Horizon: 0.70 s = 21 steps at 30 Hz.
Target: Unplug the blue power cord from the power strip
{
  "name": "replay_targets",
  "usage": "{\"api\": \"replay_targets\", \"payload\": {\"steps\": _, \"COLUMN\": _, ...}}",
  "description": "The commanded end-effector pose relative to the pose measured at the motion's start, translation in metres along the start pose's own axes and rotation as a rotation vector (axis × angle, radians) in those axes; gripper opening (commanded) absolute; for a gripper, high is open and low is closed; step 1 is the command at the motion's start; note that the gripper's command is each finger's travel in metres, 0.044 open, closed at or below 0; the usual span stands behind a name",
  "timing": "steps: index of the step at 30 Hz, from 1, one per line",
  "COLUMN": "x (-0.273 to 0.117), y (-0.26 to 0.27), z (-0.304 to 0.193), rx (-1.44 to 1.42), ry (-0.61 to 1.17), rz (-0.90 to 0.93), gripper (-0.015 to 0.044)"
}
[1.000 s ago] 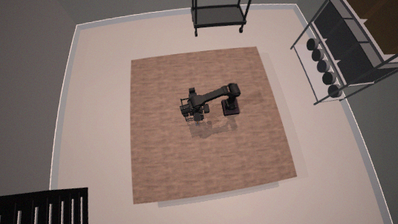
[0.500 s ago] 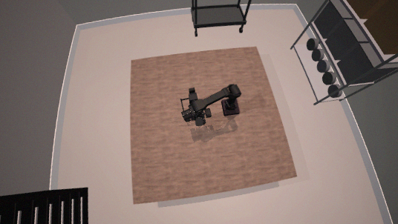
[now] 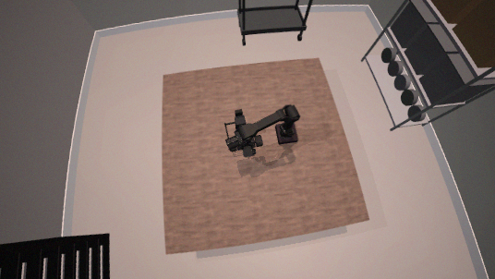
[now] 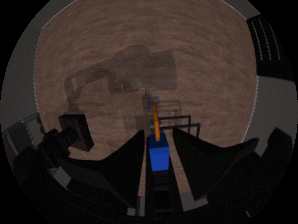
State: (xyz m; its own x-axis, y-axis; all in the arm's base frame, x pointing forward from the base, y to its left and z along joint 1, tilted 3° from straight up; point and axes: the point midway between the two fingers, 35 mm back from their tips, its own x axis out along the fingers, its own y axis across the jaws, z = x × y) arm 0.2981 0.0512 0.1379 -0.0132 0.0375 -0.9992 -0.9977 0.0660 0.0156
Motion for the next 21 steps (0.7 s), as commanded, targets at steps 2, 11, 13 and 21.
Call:
{"api": "replay_targets", "payload": {"steps": 2, "x": -0.005, "y": 0.000, "z": 0.000, "rx": -0.015, "ry": -0.001, "rz": -0.003, "gripper": 0.0160}}
{"api": "replay_targets", "payload": {"steps": 11, "x": -0.010, "y": 0.000, "z": -0.002, "rx": -0.027, "ry": -0.005, "rz": -0.008, "gripper": 0.0160}}
{"api": "replay_targets", "payload": {"steps": 13, "x": -0.010, "y": 0.000, "z": -0.004, "rx": -0.027, "ry": -0.005, "rz": -0.008, "gripper": 0.0160}}
{"api": "replay_targets", "payload": {"steps": 21, "x": -0.010, "y": -0.002, "z": -0.017, "rx": -0.027, "ry": -0.004, "rz": -0.008, "gripper": 0.0160}}
